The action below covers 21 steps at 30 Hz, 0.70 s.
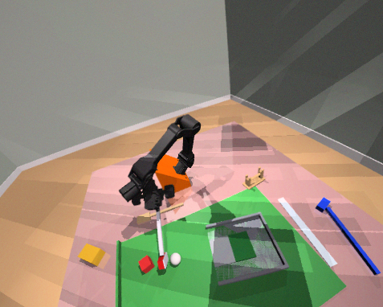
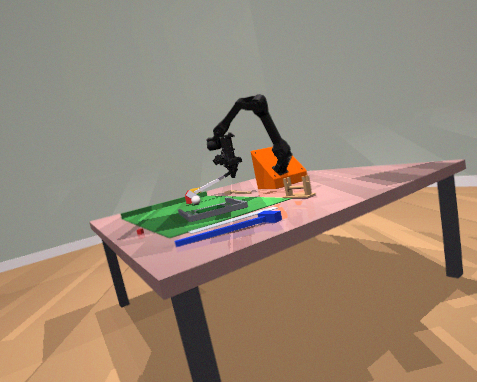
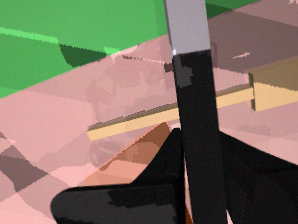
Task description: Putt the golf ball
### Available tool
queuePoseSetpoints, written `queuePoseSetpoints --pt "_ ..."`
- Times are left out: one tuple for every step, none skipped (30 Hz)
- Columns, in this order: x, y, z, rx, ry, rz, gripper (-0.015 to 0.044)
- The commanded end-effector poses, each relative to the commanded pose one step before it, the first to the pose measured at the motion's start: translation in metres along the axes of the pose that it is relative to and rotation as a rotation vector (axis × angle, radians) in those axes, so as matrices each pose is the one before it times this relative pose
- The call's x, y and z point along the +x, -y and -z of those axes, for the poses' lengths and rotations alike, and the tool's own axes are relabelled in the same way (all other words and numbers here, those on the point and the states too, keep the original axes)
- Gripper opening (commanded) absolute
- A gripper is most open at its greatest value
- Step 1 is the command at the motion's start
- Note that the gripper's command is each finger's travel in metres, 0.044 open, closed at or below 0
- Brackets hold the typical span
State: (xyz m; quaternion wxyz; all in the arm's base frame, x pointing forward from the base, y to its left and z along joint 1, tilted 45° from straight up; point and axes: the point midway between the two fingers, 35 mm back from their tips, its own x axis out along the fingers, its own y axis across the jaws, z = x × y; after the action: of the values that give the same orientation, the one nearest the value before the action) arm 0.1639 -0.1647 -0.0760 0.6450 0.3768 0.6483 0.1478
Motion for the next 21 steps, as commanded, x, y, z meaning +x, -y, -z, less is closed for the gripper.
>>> queuePoseSetpoints --pt "0.00776 -0.00095 -0.00035 0.0062 0.00557 -0.00500 0.0000" --pt "0.00128 -0.00005 0.00006 0.0000 0.00000 -0.00006 0.0000" --pt "0.00077 -0.00003 0.00004 0.0000 0.00000 -0.00004 0.0000" --pt "0.00026 -0.00001 0.00001 0.0000 0.00000 -0.00001 0.0000" --pt "0.00000 0.00000 0.00000 0.0000 0.00000 0.00000 0.0000" --pt "-0.00296 0.00054 0.00068 -0.0061 -0.00717 0.00384 0.0000" --pt "0.00000 0.00000 0.00000 0.0000 0.00000 0.00000 0.0000" --pt "0.00000 0.00000 0.00000 0.0000 0.00000 0.00000 0.0000" --pt "0.00000 0.00000 0.00000 0.0000 0.00000 0.00000 0.0000" --pt "0.00000 0.00000 0.00000 0.0000 0.00000 0.00000 0.0000" --pt "0.00000 0.00000 0.00000 0.0000 0.00000 0.00000 0.0000" --pt "0.00000 0.00000 0.00000 0.0000 0.00000 0.00000 0.0000" --pt "0.00000 0.00000 0.00000 0.0000 0.00000 0.00000 0.0000" --pt "0.00000 0.00000 0.00000 0.0000 0.00000 0.00000 0.0000" --pt "0.00015 0.00064 -0.00004 0.0003 0.00041 -0.00017 0.0000" --pt "0.00033 0.00136 -0.00009 0.0007 0.00087 -0.00036 0.0000" --pt "0.00041 0.00168 -0.00011 0.0009 0.00108 -0.00044 0.0000" --pt "0.00054 0.00216 -0.00012 0.0011 0.00138 -0.00057 0.0000" --pt "0.00070 0.00272 -0.00014 0.0014 0.00174 -0.00072 0.0000" --pt "0.00057 0.00217 -0.00009 0.0011 0.00139 -0.00057 0.0000" --pt "0.00020 0.00075 -0.00003 0.0004 0.00048 -0.00020 0.0000"
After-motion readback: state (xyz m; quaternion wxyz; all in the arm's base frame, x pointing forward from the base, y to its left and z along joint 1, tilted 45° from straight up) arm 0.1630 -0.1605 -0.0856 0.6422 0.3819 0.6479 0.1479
